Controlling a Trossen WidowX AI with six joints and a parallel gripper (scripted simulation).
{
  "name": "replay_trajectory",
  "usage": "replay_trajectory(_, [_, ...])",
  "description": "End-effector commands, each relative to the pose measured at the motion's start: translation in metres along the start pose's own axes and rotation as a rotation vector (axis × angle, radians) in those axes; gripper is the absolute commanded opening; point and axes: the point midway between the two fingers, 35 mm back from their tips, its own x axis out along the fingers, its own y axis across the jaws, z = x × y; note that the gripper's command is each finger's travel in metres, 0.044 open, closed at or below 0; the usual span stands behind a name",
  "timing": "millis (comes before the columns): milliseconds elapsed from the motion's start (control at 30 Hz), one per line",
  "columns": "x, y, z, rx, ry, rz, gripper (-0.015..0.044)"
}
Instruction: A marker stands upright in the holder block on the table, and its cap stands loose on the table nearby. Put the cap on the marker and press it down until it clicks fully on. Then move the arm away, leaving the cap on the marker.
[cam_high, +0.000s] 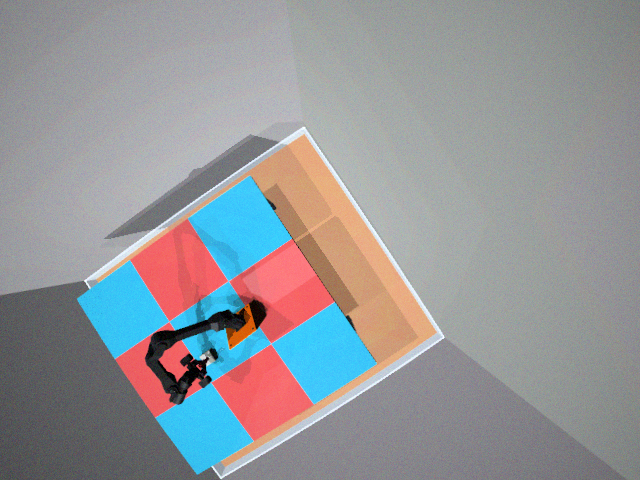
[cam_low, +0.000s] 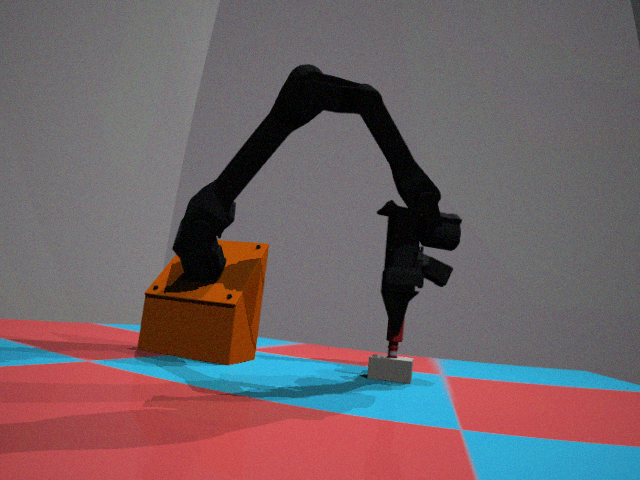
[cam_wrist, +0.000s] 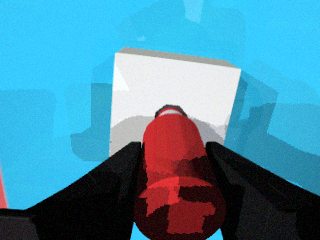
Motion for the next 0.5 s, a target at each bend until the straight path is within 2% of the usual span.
replay_trajectory(0, [0.007,-0.0002,-0.0011,-0.006,-0.002,-0.006,0.0])
replay_trajectory(467, [0.0109,-0.0004,-0.0015,-0.006,-0.002,-0.006,0.0])
